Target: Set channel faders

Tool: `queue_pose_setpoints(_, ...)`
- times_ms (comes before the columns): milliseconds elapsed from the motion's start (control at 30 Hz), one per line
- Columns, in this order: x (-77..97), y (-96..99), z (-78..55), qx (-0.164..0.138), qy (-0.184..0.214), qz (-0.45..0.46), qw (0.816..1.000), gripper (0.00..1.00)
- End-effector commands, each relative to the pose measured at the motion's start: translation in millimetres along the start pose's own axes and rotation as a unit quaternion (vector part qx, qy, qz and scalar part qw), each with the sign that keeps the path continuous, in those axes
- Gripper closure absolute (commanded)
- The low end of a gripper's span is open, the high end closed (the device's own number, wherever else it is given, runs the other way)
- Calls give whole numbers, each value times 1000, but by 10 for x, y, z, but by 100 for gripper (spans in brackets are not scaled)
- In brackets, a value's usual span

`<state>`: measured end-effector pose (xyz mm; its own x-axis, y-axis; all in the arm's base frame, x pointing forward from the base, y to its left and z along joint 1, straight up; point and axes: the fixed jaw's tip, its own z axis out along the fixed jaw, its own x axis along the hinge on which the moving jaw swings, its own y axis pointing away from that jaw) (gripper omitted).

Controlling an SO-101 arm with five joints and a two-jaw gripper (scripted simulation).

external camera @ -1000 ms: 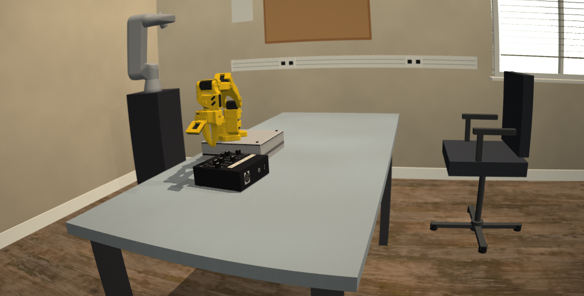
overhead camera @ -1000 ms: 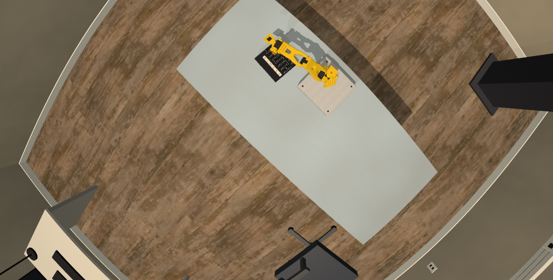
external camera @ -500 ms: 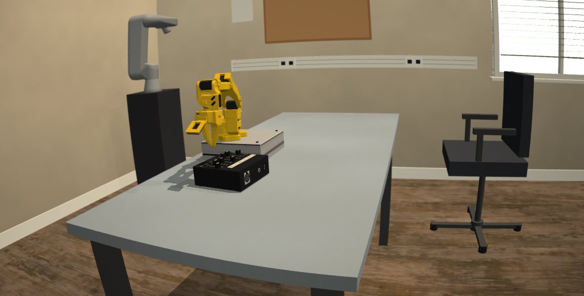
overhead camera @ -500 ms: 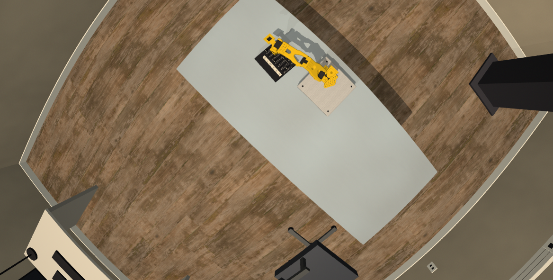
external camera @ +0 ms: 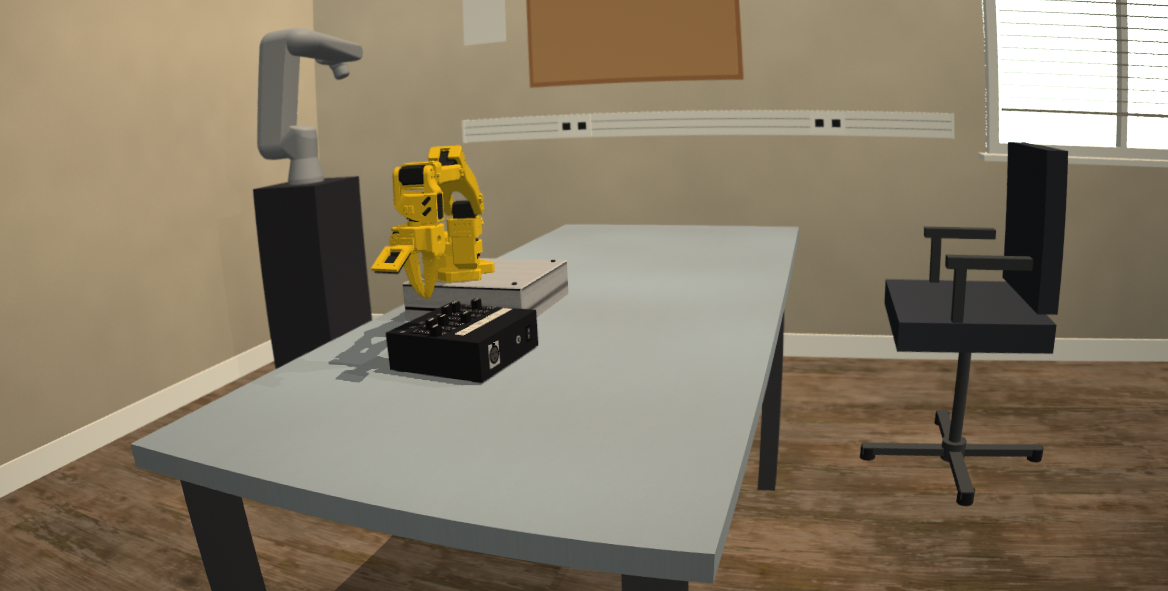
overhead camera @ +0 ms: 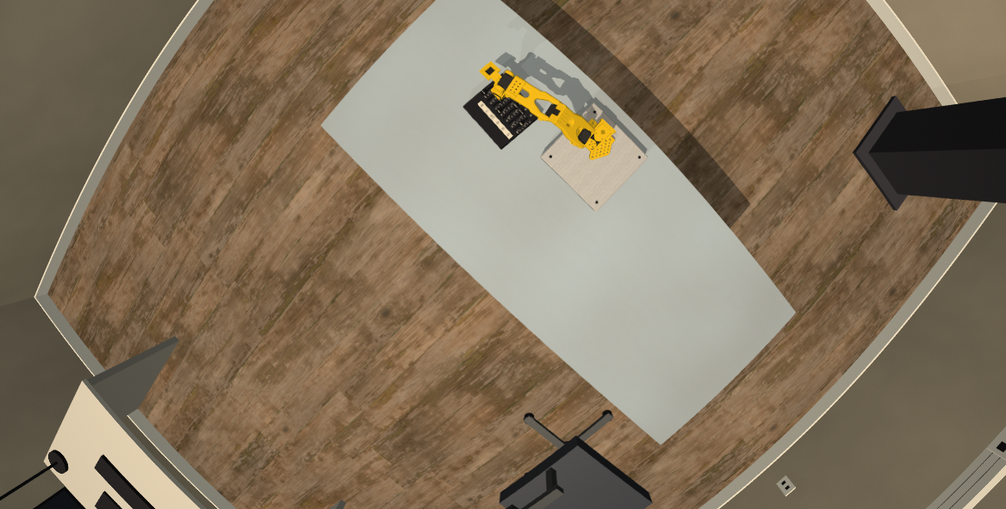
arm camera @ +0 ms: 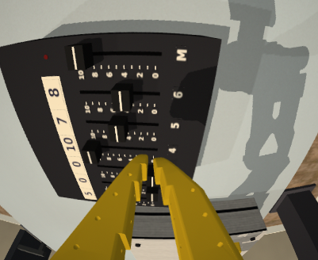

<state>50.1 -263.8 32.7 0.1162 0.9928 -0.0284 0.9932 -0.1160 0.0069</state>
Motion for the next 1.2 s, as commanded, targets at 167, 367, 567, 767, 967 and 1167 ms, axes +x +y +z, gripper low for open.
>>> queue_pose_setpoints(167,25,-29,177,4,15,1,1000,100)
queue_pose_setpoints(367,29,-30,214,4,15,1,1000,100)
queue_pose_setpoints(567,29,-30,216,4,15,1,1000,100)
queue_pose_setpoints(767,50,-35,238,4,15,1,1000,100)
queue_pose_setpoints(967,79,-43,266,4,15,1,1000,100)
queue_pose_setpoints(1167,80,-43,267,4,15,1,1000,100)
